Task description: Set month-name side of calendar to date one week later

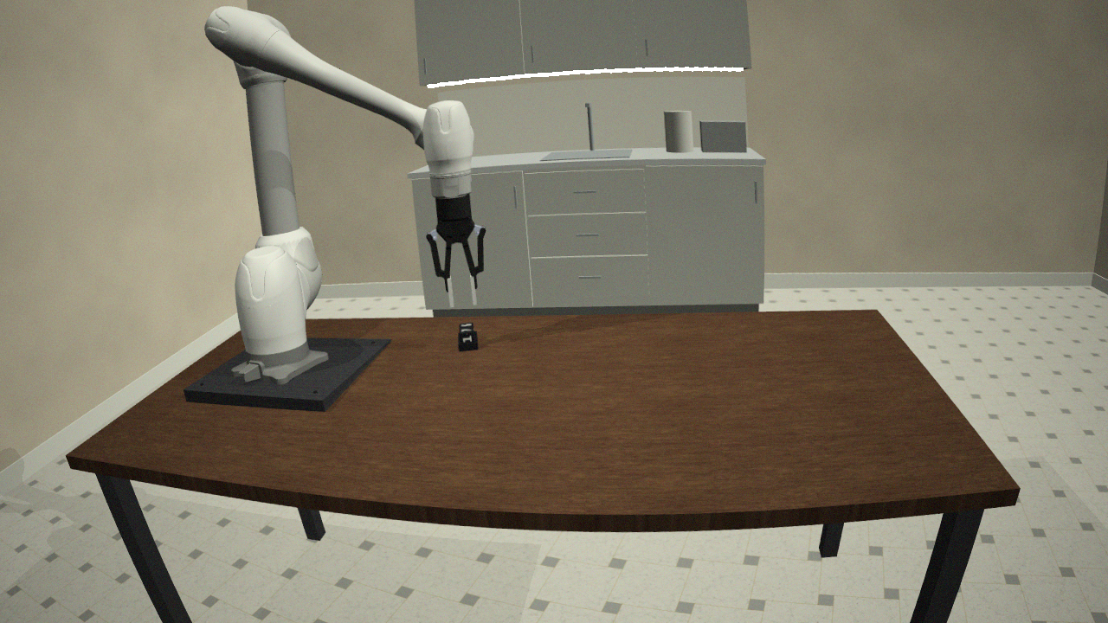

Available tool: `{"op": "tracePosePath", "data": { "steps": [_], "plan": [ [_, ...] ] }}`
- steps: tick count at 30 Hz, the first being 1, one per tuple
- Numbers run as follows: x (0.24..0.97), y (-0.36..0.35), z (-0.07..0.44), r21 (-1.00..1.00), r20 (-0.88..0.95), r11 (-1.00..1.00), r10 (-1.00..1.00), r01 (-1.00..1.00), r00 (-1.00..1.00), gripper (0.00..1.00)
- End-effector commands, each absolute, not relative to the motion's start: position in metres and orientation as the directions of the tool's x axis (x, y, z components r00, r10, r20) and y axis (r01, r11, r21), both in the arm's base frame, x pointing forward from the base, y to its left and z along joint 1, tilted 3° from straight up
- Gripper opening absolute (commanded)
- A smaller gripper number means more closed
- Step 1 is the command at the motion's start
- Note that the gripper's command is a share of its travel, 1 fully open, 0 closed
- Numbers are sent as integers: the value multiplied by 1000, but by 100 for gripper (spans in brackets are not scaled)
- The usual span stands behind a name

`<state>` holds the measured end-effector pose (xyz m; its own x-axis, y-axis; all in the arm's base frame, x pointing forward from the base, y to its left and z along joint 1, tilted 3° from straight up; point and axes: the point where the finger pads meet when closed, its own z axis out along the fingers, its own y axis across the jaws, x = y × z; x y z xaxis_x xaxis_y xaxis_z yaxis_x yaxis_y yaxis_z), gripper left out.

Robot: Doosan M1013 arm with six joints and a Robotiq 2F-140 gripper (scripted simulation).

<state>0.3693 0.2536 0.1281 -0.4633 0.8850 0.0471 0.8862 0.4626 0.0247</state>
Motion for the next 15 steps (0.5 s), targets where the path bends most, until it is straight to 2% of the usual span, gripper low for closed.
{"op": "tracePosePath", "data": {
  "steps": [1,15],
  "plan": [
    [369,254,128,25,47,463,885,886,-463,36],
    [369,254,119,25,48,463,885,886,-464,36]
  ]
}}
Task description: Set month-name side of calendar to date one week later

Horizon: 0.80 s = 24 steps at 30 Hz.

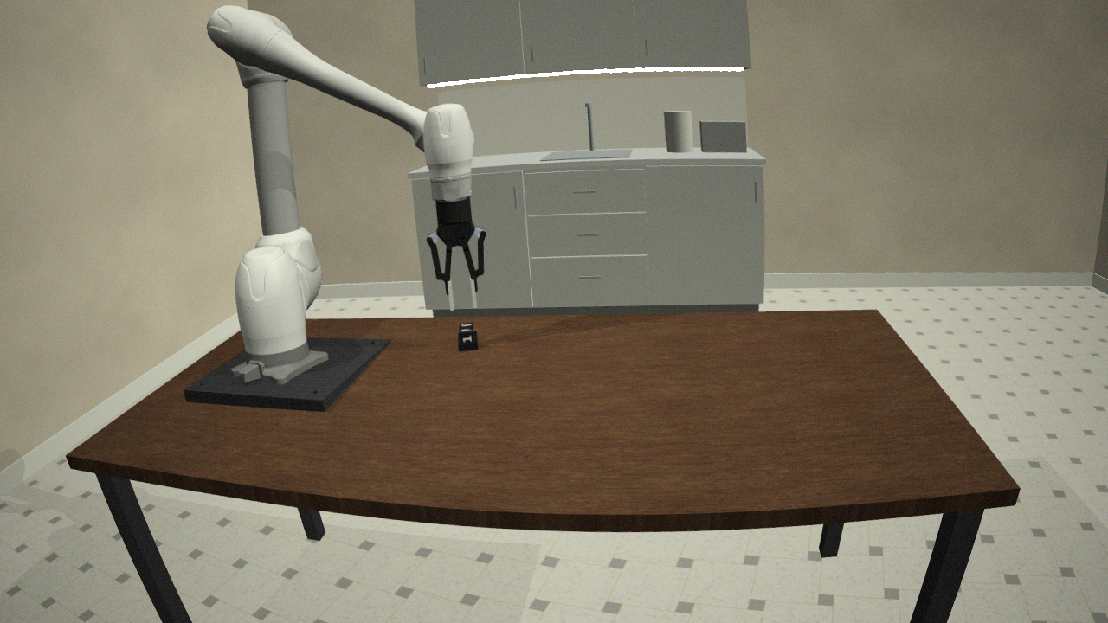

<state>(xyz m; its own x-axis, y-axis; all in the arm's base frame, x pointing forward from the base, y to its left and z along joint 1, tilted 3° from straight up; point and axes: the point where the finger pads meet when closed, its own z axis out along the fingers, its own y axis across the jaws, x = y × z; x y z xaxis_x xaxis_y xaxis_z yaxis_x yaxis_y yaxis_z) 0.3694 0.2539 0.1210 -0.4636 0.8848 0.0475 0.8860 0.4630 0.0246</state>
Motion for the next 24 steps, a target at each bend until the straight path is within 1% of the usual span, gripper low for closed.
{"op": "tracePosePath", "data": {
  "steps": [1,24],
  "plan": [
    [369,254,118,25,48,463,885,886,-464,36],
    [370,255,89,25,48,463,885,886,-464,36]
  ]
}}
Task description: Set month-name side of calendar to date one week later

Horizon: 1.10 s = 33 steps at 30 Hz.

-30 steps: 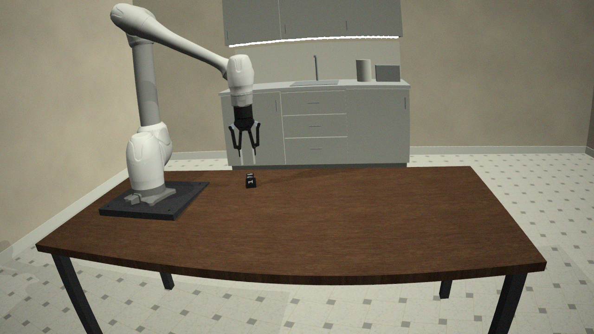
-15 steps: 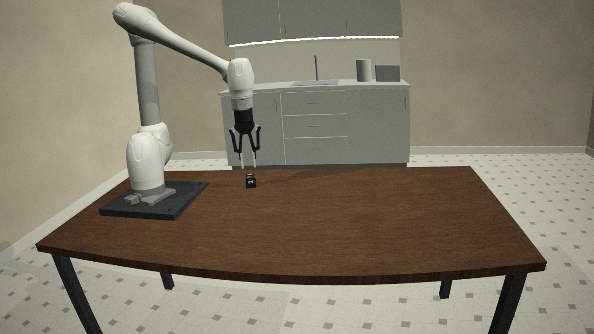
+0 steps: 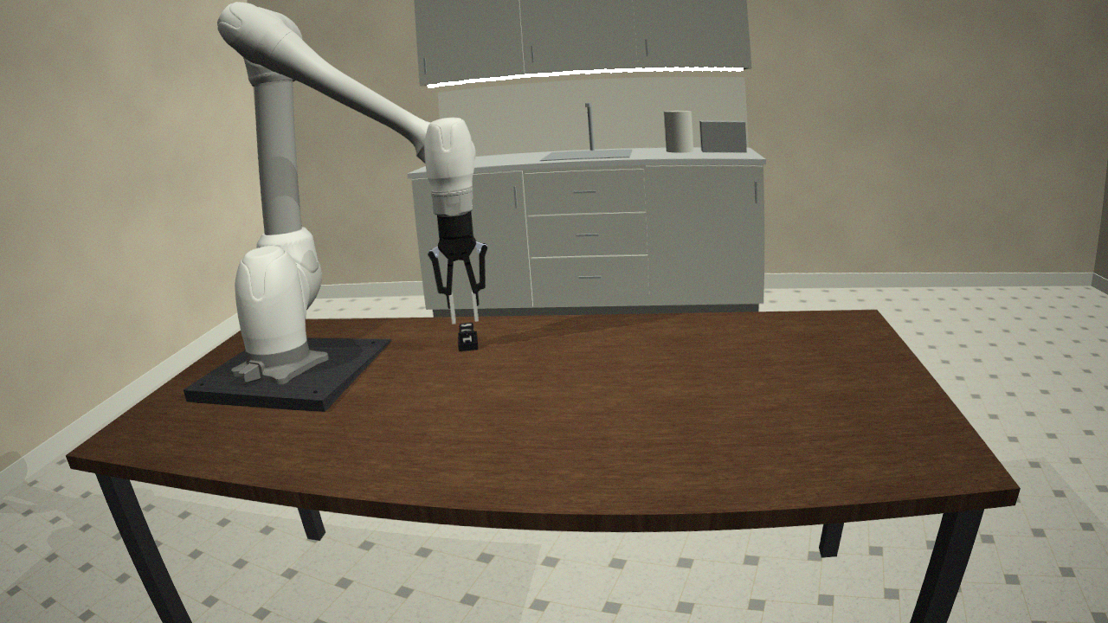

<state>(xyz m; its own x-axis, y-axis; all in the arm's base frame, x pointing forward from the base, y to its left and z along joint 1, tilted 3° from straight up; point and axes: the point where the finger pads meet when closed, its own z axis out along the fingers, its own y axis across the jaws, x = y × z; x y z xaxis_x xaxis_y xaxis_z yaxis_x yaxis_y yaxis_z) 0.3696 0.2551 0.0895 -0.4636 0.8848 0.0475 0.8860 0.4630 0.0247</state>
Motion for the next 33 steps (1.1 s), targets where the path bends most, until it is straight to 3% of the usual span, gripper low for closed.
{"op": "tracePosePath", "data": {
  "steps": [1,33],
  "plan": [
    [370,255,88,25,48,463,885,886,-464,36],
    [370,256,76,25,48,463,885,886,-464,36]
  ]
}}
